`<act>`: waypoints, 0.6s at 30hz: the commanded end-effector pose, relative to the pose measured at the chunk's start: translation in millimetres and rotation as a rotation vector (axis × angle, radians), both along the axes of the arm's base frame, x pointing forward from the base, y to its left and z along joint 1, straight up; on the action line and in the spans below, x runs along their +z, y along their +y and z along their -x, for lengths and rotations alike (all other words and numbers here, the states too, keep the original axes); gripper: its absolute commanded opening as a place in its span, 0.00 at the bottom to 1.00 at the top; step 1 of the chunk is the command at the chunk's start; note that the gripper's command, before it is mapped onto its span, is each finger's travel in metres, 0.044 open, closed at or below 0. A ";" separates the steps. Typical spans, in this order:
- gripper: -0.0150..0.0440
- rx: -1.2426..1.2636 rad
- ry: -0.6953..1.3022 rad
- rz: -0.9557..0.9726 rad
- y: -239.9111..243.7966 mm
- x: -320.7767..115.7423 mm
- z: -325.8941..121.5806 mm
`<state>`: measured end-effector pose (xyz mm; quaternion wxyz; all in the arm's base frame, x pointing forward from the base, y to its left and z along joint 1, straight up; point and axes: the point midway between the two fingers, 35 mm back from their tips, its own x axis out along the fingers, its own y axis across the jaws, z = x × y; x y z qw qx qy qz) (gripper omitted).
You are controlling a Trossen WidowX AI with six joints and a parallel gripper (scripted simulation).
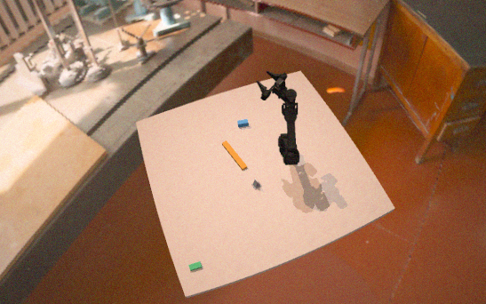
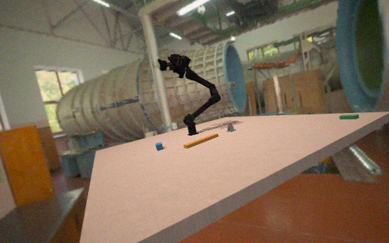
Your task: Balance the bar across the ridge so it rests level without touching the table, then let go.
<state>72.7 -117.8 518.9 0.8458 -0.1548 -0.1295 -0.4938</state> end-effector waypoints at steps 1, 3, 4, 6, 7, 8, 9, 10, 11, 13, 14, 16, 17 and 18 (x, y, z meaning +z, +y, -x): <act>0.89 0.001 -0.001 -0.001 -0.3 -0.1 0.1; 0.80 0.009 -0.011 -0.013 -2.6 -0.9 0.5; 0.79 0.016 -0.020 -0.024 -4.7 -1.7 0.8; 0.79 0.035 -0.044 -0.054 -10.5 -3.9 1.5; 0.79 0.047 -0.058 -0.072 -14.1 -5.4 1.8; 0.79 0.058 -0.072 -0.091 -17.7 -6.9 1.9; 0.79 0.069 -0.086 -0.110 -21.3 -8.5 1.9; 0.79 0.080 -0.099 -0.129 -24.8 -10.2 1.8; 0.79 0.091 -0.112 -0.150 -28.4 -12.0 1.6; 0.79 0.112 -0.138 -0.191 -35.6 -15.8 0.7; 0.79 0.123 -0.150 -0.212 -39.1 -17.8 0.1; 0.79 0.143 -0.173 -0.254 -46.2 -22.1 -1.5; 0.79 0.153 -0.184 -0.275 -49.6 -24.3 -2.5; 0.79 0.162 -0.195 -0.297 -53.1 -26.6 -3.6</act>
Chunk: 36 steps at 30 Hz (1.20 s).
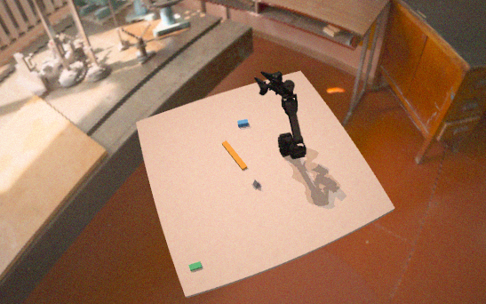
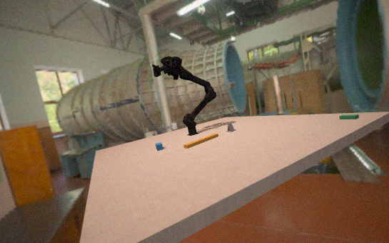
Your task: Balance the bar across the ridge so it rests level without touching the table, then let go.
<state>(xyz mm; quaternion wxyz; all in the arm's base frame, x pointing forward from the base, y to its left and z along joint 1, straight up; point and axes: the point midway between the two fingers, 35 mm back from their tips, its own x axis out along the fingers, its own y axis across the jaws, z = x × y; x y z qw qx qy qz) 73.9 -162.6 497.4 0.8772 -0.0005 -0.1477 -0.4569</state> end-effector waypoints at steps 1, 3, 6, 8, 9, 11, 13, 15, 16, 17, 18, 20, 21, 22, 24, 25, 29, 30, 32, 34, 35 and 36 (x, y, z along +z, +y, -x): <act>0.79 0.033 -0.040 -0.074 -11.6 -7.4 -3.6; 0.79 0.053 -0.059 -0.116 -18.0 -12.1 -6.4; 0.79 0.080 -0.086 -0.178 -27.0 -19.1 -11.4; 0.79 0.098 -0.101 -0.220 -32.8 -24.1 -15.2; 0.79 0.106 -0.109 -0.241 -35.6 -26.6 -17.2; 0.79 0.123 -0.122 -0.284 -40.9 -31.9 -21.7; 0.79 0.139 -0.134 -0.329 -46.3 -37.9 -26.5; 0.79 0.154 -0.145 -0.376 -51.8 -44.6 -31.8; 0.79 0.161 -0.149 -0.400 -54.4 -48.1 -34.5; 0.79 0.168 -0.153 -0.424 -56.8 -51.6 -37.4; 0.79 0.175 -0.157 -0.448 -59.2 -55.1 -40.3; 0.79 0.188 -0.162 -0.496 -63.6 -62.4 -46.5; 0.79 0.194 -0.165 -0.520 -65.6 -66.1 -49.6; 0.79 0.200 -0.167 -0.544 -67.6 -69.9 -52.9; 0.79 0.210 -0.169 -0.591 -70.9 -77.5 -59.5; 0.79 0.215 -0.169 -0.614 -72.4 -81.4 -62.9; 0.79 0.233 -0.166 -0.708 -77.1 -97.4 -77.0; 0.79 0.237 -0.164 -0.731 -77.9 -101.5 -80.6; 0.79 0.244 -0.160 -0.777 -79.3 -109.8 -87.9; 0.79 0.250 -0.153 -0.824 -80.2 -118.3 -95.3; 0.79 0.253 -0.150 -0.847 -80.5 -122.6 -99.1; 0.79 0.255 -0.145 -0.870 -80.6 -126.9 -102.9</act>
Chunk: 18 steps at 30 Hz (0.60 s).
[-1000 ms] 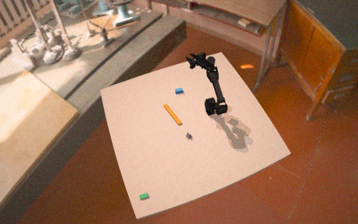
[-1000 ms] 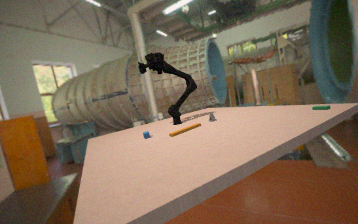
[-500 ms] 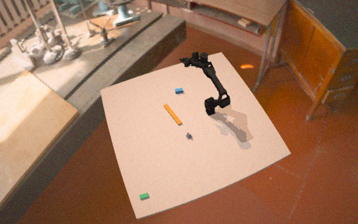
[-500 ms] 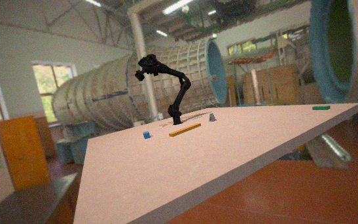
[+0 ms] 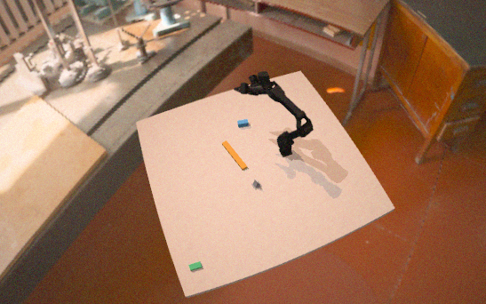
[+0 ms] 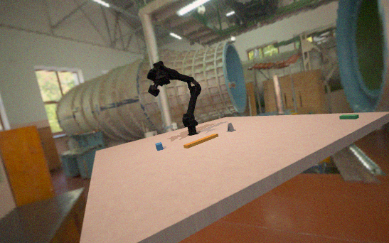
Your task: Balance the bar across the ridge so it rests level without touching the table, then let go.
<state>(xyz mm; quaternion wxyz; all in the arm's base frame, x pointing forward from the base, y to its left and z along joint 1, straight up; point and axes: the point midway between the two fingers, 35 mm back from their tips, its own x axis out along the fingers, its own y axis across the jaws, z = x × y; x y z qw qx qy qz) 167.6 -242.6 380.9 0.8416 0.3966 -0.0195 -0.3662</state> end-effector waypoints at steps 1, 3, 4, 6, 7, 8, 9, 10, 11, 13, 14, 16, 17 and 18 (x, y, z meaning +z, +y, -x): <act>0.79 0.018 0.017 -0.078 -0.6 -14.7 -13.0; 0.79 0.029 0.029 -0.121 -0.2 -23.5 -20.5; 0.79 0.035 0.036 -0.143 0.2 -27.9 -24.3; 0.79 0.046 0.051 -0.185 1.4 -36.8 -31.7; 0.79 0.051 0.059 -0.205 2.2 -41.3 -35.5; 0.79 0.056 0.067 -0.226 3.1 -45.7 -39.1; 0.79 0.061 0.076 -0.246 4.2 -50.2 -42.8; 0.79 0.066 0.086 -0.266 5.4 -54.7 -46.4; 0.79 0.071 0.096 -0.286 6.7 -59.2 -50.0; 0.79 0.080 0.116 -0.325 9.6 -68.2 -57.1; 0.79 0.085 0.127 -0.344 11.3 -72.7 -60.5; 0.79 0.093 0.151 -0.381 15.0 -81.8 -67.3; 0.79 0.097 0.163 -0.399 17.0 -86.3 -70.6; 0.79 0.101 0.175 -0.416 19.2 -90.8 -73.8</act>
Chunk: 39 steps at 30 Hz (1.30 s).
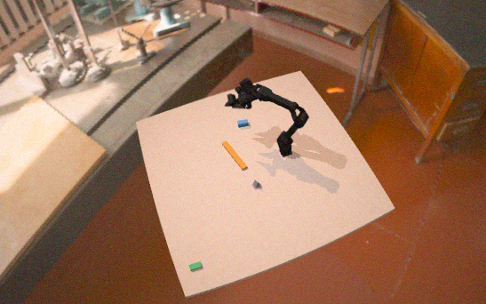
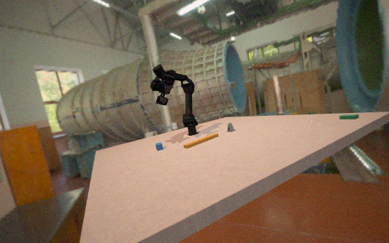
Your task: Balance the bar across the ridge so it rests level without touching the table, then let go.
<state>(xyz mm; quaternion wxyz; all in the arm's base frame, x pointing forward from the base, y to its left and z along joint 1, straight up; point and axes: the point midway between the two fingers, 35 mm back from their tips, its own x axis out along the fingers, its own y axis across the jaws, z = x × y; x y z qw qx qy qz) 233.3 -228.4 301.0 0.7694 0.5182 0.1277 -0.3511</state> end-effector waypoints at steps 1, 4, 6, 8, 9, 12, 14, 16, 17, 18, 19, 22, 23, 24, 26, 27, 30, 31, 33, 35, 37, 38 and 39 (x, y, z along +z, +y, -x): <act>0.79 0.014 0.044 -0.061 7.2 -15.3 -11.2; 0.79 0.028 0.085 -0.110 14.5 -28.8 -20.3; 0.79 0.038 0.114 -0.141 19.9 -37.6 -26.0; 0.79 0.047 0.144 -0.171 25.6 -46.4 -31.3; 0.79 0.052 0.160 -0.185 28.6 -50.8 -33.9; 0.79 0.065 0.209 -0.225 38.1 -63.8 -41.0; 0.79 0.073 0.243 -0.250 44.8 -72.3 -45.3; 0.79 0.081 0.278 -0.273 51.7 -80.7 -49.1; 0.79 0.085 0.296 -0.284 55.3 -84.8 -50.9; 0.79 0.089 0.314 -0.294 58.9 -88.9 -52.6; 0.79 0.093 0.333 -0.304 62.5 -93.0 -54.2; 0.79 0.104 0.390 -0.332 73.7 -105.0 -58.4; 0.79 0.108 0.409 -0.340 77.5 -108.9 -59.6; 0.79 0.111 0.429 -0.347 81.4 -112.8 -60.7; 0.79 0.118 0.468 -0.361 89.1 -120.4 -62.6; 0.79 0.121 0.488 -0.368 93.1 -124.1 -63.4; 0.79 0.131 0.550 -0.383 104.9 -135.1 -65.1; 0.79 0.134 0.571 -0.387 108.8 -138.6 -65.5; 0.79 0.139 0.612 -0.394 116.8 -145.5 -66.0; 0.79 0.145 0.655 -0.399 124.7 -152.3 -66.1; 0.79 0.150 0.697 -0.402 132.6 -158.8 -65.8; 0.79 0.152 0.719 -0.403 136.5 -161.9 -65.6; 0.79 0.155 0.740 -0.403 140.4 -165.0 -65.2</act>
